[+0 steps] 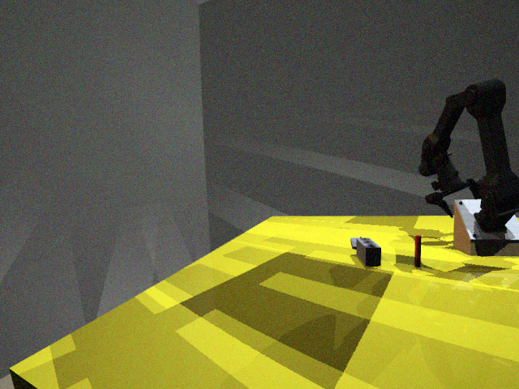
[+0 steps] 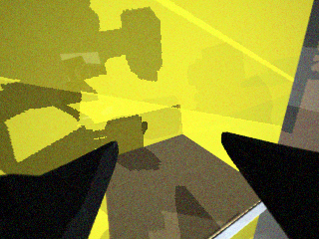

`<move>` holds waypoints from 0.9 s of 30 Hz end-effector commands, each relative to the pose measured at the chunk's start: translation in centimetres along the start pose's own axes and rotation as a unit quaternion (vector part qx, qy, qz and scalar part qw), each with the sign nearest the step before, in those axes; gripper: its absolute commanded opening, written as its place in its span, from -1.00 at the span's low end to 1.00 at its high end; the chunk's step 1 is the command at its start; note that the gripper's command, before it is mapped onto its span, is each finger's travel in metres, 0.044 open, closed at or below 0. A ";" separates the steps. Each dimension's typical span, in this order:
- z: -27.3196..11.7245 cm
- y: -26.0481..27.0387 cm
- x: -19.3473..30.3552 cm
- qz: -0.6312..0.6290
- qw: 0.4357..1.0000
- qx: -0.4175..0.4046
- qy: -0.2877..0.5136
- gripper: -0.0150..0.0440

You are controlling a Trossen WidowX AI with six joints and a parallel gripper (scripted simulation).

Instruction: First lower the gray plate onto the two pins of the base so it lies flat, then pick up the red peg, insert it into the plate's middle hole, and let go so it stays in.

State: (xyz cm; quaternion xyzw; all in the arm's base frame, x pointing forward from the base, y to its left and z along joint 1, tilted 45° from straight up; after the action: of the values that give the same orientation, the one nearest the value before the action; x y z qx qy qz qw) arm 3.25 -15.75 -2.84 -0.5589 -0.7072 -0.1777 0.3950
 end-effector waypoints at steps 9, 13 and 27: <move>-0.4 -3.9 0.7 -0.106 0.974 -0.186 -0.069 1.00; -0.6 -3.8 0.7 -0.105 0.975 -0.185 -0.071 1.00; -10.1 8.6 0.2 -0.081 0.975 -0.150 -0.141 1.00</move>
State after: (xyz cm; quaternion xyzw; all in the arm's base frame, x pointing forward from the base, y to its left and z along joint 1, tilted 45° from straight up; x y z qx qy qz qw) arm 11.10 -20.43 1.03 -0.5733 -0.7585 -0.2417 0.1937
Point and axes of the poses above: the point midway between the two fingers, 35 mm back from their tips, its own z axis out along the fingers, its own y axis across the jaws, x = y × z, the point moved 5 cm from there along -z, back along the fingers, and after that the axes turned 8 degrees about -z, right-handed, at the moved point
